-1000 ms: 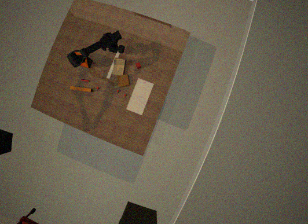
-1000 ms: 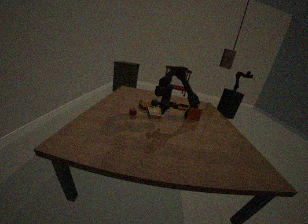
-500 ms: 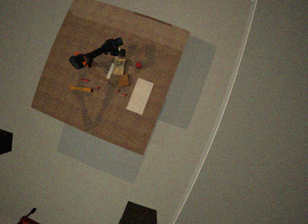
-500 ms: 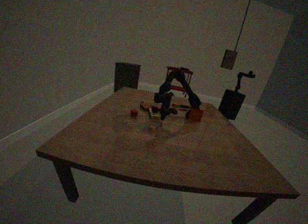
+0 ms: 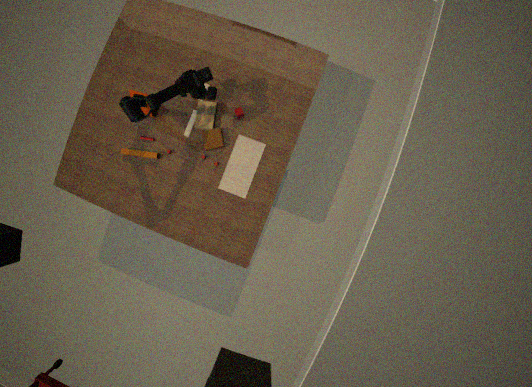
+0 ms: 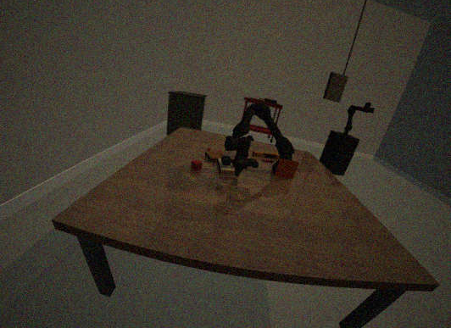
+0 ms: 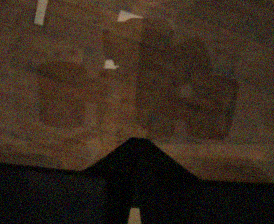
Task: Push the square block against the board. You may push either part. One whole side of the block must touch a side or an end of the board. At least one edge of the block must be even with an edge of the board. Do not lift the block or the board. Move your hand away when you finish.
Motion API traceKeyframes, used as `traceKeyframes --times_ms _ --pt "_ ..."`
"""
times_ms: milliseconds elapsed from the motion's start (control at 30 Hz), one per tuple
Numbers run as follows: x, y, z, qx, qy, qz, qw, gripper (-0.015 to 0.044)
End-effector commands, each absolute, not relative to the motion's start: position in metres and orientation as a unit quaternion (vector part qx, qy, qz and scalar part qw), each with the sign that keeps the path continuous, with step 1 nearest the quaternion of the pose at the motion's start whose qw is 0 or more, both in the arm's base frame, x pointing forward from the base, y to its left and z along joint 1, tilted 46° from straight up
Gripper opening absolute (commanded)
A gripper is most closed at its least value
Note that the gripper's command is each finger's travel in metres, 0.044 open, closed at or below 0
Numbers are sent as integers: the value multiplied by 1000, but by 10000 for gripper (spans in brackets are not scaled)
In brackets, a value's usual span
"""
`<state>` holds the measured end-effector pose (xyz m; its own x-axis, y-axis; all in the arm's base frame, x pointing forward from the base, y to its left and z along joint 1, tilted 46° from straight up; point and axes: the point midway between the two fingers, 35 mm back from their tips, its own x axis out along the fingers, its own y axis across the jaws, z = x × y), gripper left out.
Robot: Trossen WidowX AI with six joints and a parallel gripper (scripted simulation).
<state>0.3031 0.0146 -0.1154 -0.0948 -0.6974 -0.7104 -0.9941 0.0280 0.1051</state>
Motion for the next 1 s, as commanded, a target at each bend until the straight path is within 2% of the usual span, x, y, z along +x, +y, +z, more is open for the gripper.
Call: traceKeyframes --times_ms 0,967 --pt "302 10 -113 -628 674 306 240 0" --pt "305 -8 -95 -628 674 306 240 0"
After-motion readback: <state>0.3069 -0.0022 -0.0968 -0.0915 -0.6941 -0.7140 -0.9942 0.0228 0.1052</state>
